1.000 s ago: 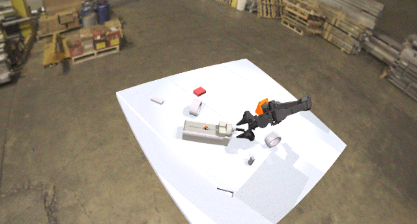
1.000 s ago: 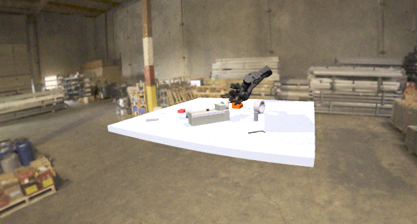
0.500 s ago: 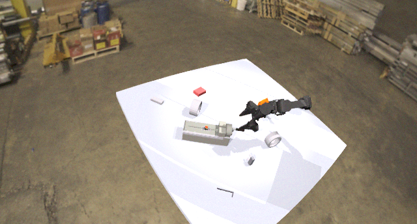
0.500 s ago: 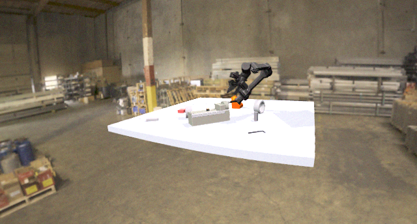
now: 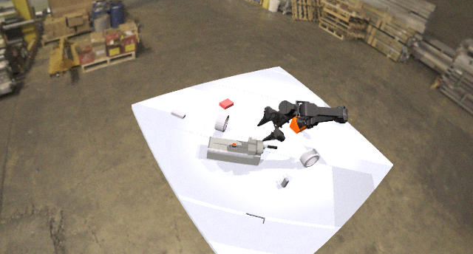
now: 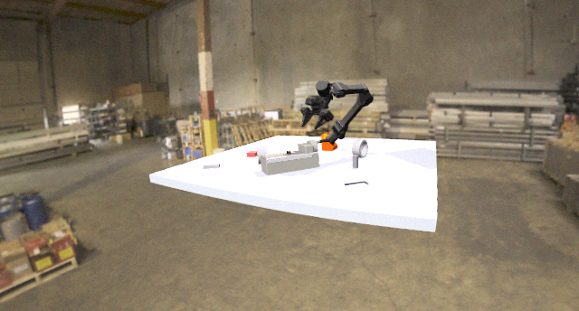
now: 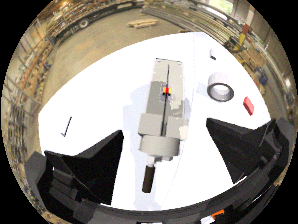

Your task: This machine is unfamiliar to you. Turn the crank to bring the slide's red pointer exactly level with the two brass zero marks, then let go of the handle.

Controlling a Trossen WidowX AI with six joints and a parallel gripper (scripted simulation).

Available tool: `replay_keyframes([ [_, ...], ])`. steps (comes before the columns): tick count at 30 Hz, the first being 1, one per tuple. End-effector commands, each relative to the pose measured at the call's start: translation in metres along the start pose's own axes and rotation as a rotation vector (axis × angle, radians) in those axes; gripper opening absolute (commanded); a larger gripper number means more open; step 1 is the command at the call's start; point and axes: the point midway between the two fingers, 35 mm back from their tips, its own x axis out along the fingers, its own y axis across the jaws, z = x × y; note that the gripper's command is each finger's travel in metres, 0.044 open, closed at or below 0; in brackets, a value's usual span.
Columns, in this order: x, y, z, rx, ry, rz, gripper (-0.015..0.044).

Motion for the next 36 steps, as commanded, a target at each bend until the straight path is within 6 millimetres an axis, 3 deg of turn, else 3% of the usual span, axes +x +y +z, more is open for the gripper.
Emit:
replay_keyframes([
  [1,0.011,-0.013,0.018,-0.101,0.0,0.071,0.044],
  [13,0.04,-0.069,0.056,-0.388,-0.06,0.275,0.044],
  [16,0.044,-0.07,0.054,-0.392,-0.062,0.278,0.044],
  [24,0.078,-0.067,0.026,-0.392,-0.062,0.279,0.044],
  [36,0.078,-0.067,0.026,-0.392,-0.062,0.279,0.044],
])
